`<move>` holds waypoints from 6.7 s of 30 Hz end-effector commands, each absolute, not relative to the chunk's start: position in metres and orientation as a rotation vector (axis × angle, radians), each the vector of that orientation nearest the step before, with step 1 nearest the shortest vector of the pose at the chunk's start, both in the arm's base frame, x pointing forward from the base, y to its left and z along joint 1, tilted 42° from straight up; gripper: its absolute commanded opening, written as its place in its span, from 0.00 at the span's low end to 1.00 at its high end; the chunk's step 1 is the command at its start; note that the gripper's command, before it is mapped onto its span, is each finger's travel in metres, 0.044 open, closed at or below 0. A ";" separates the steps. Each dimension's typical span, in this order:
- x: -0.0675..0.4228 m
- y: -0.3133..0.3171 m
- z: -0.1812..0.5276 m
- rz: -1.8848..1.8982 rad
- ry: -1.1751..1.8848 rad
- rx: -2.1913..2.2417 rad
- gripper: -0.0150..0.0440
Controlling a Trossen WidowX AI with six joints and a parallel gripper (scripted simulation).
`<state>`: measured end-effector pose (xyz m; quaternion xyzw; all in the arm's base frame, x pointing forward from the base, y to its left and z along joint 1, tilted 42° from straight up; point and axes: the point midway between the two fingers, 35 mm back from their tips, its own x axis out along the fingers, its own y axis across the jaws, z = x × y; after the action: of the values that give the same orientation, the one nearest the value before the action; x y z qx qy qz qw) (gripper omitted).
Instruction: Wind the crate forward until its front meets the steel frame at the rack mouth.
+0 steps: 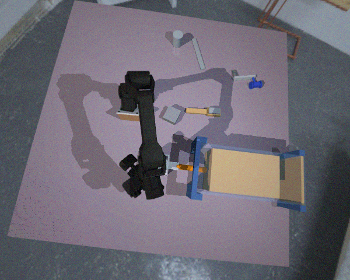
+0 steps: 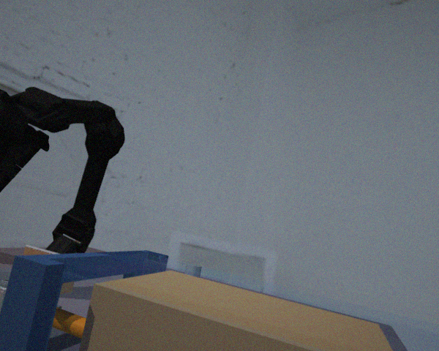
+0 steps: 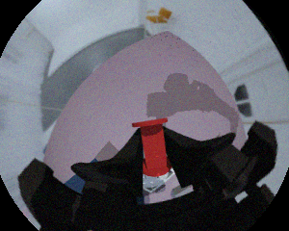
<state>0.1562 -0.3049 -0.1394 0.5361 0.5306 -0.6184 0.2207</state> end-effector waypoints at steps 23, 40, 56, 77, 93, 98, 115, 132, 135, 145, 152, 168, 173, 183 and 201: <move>0.205 -0.313 -0.152 -1.689 1.434 1.504 0.25; 0.228 -0.311 -0.153 -1.686 1.433 1.505 0.25; 0.252 -0.304 -0.150 -1.684 1.434 1.507 0.25; 0.279 -0.290 -0.142 -1.681 1.435 1.509 0.25; 0.295 -0.275 -0.132 -1.679 1.437 1.511 0.25; 0.300 -0.270 -0.128 -1.679 1.437 1.511 0.25; 0.311 -0.251 -0.114 -1.677 1.440 1.513 0.25; 0.315 -0.231 -0.098 -1.676 1.442 1.514 0.25; 0.315 -0.228 -0.096 -1.676 1.443 1.514 0.25; 0.314 -0.217 -0.086 -1.676 1.444 1.514 0.25; 0.312 -0.208 -0.080 -1.676 1.445 1.514 0.25; 0.303 -0.192 -0.065 -1.676 1.448 1.514 0.25; 0.300 -0.187 -0.061 -1.677 1.448 1.514 0.25; 0.291 -0.178 -0.053 -1.677 1.450 1.514 0.25; 0.270 -0.166 -0.040 -1.679 1.452 1.514 0.25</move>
<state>0.2808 -0.1732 -0.0454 0.5528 0.5185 -0.6072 0.2386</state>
